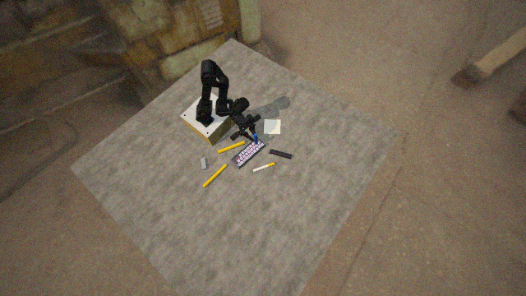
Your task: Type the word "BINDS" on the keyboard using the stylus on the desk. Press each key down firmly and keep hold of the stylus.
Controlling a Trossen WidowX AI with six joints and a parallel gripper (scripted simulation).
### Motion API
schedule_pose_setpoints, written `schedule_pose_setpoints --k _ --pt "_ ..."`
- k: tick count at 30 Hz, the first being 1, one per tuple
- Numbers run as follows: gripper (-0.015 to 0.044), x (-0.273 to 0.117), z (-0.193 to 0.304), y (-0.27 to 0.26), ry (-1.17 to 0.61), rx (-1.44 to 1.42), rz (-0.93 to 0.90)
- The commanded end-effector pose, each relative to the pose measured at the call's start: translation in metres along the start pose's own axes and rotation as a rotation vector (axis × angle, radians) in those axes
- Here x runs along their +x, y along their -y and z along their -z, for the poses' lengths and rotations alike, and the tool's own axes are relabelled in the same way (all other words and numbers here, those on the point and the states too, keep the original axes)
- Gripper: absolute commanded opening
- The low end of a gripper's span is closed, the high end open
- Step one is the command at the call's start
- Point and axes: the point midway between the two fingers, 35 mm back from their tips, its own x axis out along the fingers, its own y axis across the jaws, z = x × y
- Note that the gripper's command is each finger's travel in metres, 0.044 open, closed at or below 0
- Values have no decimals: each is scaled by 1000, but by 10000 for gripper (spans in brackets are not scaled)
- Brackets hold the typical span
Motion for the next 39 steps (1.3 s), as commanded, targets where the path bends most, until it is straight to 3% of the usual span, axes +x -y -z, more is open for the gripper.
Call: schedule_pose_setpoints --k 1,25,31,33,39 --pt "81 -2 -4 -2 0 0 -5" --pt "84 -16 -29 -2 -1 -3 -8" --pt "44 -16 -29 -2 -1 -3 -8" --pt "0 -16 -30 0 -1 -3 -8" --pt "0 -18 -32 12 2 -2 -6"
